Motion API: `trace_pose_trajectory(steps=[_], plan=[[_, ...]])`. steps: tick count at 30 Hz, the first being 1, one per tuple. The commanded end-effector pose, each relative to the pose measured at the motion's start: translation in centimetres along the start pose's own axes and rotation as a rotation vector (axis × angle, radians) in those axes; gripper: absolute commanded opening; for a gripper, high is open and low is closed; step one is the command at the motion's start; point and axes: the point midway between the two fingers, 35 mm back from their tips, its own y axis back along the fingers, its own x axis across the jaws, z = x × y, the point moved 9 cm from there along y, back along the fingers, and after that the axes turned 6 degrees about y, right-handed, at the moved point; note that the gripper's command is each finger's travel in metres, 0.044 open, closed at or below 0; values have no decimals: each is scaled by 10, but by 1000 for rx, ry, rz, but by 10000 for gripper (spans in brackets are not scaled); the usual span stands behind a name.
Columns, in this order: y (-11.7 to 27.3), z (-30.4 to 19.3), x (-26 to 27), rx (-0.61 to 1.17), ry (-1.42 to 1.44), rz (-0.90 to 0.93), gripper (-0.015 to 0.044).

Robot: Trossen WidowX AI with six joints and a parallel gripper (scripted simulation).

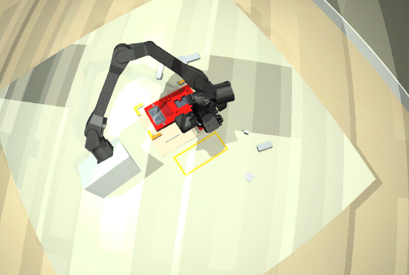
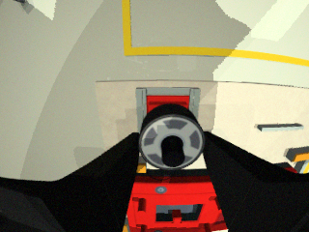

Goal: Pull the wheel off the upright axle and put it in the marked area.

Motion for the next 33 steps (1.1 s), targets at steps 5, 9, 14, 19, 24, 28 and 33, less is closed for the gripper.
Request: trace_pose_trajectory(steps=[5,9,14,19,24,28,33], plan=[[3,0,1,-1,4,3,0],[5,0,1,-1,4,3,0],[6,0,1,-1,3,4,0],[8,0,1,-1,3,4,0],[10,0,1,-1,2,5,0],[11,0,1,0,2,5,0],[13,0,1,0,1,5,0]])
